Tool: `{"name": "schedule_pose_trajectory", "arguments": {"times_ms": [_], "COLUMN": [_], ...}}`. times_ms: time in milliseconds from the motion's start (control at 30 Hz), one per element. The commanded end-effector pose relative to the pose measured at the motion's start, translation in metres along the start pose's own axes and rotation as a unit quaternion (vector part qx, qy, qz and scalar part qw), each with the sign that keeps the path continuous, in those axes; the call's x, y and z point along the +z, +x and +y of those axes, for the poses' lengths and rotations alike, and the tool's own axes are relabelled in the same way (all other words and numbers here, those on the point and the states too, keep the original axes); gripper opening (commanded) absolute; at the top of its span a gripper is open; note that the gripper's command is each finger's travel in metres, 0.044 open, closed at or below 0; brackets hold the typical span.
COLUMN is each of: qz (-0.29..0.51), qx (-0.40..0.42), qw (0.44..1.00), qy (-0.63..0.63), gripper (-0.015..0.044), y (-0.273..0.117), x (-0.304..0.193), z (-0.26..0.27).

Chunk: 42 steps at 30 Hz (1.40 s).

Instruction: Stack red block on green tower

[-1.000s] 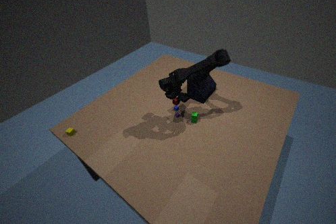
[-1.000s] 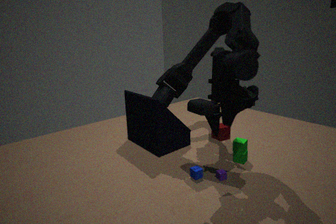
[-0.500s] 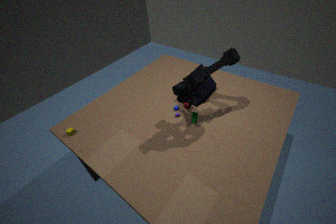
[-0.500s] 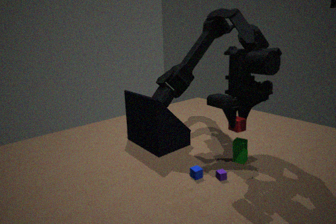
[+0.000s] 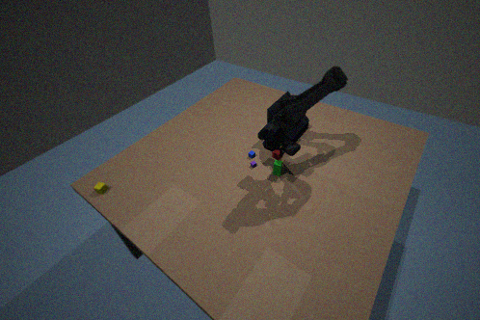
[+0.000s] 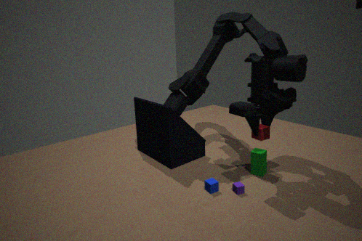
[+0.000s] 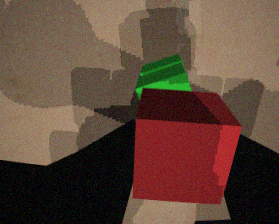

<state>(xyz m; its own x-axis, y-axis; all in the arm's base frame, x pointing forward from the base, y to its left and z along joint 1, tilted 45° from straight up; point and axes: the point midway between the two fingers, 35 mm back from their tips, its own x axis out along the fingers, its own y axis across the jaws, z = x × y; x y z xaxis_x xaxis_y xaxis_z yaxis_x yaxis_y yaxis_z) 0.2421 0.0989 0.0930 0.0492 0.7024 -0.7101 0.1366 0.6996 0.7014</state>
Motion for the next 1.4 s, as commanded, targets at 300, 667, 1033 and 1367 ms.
{"name": "schedule_pose_trajectory", "arguments": {"times_ms": [300, 667, 1033, 1367], "qz": [0.007, 0.007, 0.007, 0.007], "qx": [0.002, 0.002, 0.002, 0.002], "qw": [1.000, 1.000, 1.000, 1.000], "qy": [0.005, 0.006, 0.006, 0.006], "gripper": [0.0000, 0.0000, 0.0000, 0.0000], "y": [0.033, 0.041, 0.041, 0.043], "x": [-0.004, -0.005, -0.005, -0.005], "z": [0.001, 0.002, 0.002, 0.002]}}
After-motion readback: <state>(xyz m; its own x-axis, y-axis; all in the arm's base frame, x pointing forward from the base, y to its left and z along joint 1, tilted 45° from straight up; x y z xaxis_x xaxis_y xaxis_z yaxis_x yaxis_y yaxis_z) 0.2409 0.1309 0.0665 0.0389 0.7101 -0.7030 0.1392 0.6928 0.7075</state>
